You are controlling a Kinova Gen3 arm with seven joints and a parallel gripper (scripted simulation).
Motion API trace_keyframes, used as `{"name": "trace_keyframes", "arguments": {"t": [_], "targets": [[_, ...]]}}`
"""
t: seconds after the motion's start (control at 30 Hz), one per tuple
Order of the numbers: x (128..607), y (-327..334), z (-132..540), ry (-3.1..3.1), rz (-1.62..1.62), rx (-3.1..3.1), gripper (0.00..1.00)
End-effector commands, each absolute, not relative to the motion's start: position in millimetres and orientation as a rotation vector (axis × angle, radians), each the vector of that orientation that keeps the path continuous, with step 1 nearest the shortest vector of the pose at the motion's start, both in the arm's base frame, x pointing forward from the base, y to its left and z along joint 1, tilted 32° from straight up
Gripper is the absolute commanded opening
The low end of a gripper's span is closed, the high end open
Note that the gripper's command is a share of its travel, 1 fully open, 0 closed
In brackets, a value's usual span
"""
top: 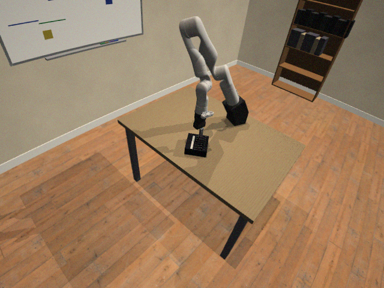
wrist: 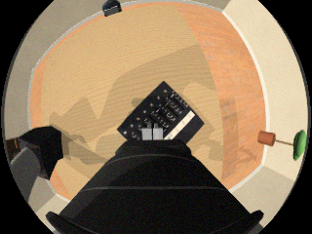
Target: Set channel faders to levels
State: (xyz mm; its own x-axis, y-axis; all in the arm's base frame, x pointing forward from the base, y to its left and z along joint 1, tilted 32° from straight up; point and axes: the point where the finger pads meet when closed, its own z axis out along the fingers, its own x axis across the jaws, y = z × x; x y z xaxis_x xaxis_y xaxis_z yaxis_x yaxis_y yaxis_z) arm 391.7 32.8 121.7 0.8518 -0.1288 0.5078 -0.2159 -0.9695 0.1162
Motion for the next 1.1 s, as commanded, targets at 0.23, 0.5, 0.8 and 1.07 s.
{"name": "trace_keyframes", "arguments": {"t": [0.23, 0.5, 0.8, 1.07], "targets": [[395, 31, 124, -0.578, 0.813, 2.861, 0.0], [398, 28, 127, -0.967, 0.847, 2.821, 0.0], [400, 23, 129, -1.323, 0.866, 2.743, 0.0], [401, 17, 131, -1.728, 0.874, 2.598, 0.0]]}}
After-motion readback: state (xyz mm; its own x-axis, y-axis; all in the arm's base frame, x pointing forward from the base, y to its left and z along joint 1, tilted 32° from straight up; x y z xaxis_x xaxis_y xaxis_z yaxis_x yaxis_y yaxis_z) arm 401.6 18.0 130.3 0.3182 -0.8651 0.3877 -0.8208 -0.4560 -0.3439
